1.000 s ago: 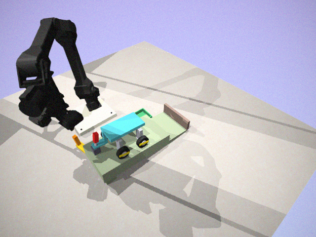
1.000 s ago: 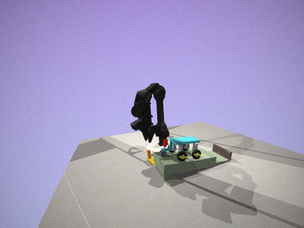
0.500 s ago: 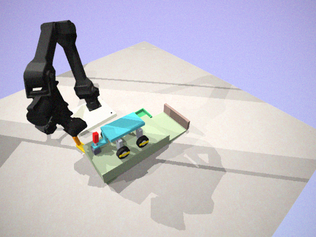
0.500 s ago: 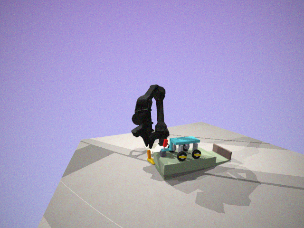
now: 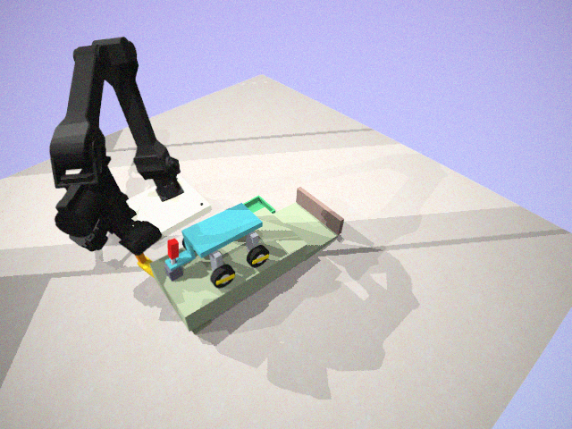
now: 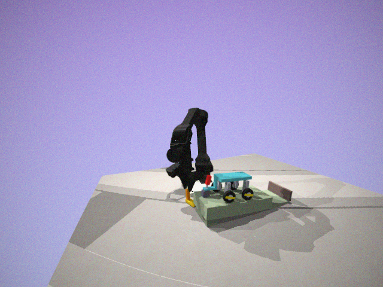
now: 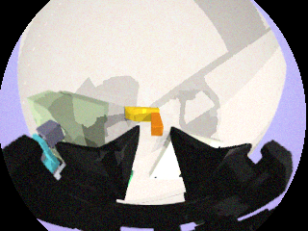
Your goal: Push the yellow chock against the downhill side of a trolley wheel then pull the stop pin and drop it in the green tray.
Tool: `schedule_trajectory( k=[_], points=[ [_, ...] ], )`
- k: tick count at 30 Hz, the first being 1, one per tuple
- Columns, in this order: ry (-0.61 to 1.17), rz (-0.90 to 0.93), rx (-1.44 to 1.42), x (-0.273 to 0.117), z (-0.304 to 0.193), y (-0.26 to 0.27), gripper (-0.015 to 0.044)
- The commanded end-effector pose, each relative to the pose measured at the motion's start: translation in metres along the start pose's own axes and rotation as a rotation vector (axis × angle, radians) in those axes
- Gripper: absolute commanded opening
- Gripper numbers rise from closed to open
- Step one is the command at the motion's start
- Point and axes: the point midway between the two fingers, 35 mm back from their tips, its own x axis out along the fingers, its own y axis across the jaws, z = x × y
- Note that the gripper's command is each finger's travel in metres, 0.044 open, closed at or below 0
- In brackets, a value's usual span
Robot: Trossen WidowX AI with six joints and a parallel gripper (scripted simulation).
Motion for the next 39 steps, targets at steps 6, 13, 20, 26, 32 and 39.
schedule_trajectory(
  k=[6,13,20,26,32,39],
  points=[
    [0.001,-0.008,-0.006,0.011,-0.001,-0.002,0.0190],
    [0.001,-0.008,-0.006,0.017,-0.001,-0.002,0.0190],
    [0.001,-0.009,-0.006,0.029,-0.001,-0.002,0.0190],
    [0.001,-0.009,-0.006,0.036,-0.001,-0.002,0.0190],
    [0.002,-0.002,0.000,0.033,-0.001,-0.001,0.0085],
    [0.002,-0.002,0.000,0.033,-0.001,-0.001,0.0019]
  ],
)
